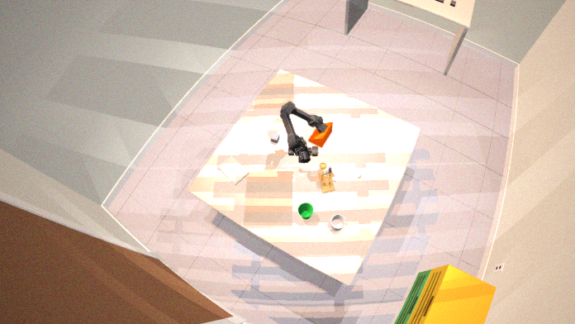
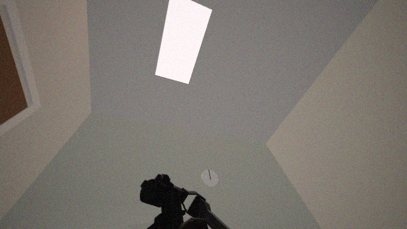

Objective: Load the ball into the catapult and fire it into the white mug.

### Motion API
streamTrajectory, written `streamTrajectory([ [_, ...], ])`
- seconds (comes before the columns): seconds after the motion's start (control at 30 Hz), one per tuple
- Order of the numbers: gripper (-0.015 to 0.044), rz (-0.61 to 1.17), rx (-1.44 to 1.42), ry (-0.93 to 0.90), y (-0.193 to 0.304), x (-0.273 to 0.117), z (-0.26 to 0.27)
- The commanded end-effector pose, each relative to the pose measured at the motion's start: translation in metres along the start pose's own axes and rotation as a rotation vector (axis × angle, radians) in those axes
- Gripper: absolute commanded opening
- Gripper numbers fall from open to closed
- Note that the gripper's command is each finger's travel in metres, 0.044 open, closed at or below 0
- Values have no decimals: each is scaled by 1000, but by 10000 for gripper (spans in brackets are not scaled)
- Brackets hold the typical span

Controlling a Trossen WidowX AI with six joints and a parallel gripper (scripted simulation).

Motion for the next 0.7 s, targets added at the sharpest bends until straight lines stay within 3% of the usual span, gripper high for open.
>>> streamTrajectory([
  [0.0, 0, 16, -30, 3, -10, -1, 16],
  [0.67, 0, 137, -194, 60, -42, 16, 106],
])
Point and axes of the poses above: the point midway between the two fingers, 35 mm back from their tips, its own x axis out along the fingers, its own z axis across the jaws, y = z × x, the point moved 9 cm from there along -x, back along the fingers, and after that the axes turned 3 degrees about x, right-handed, at the moved point
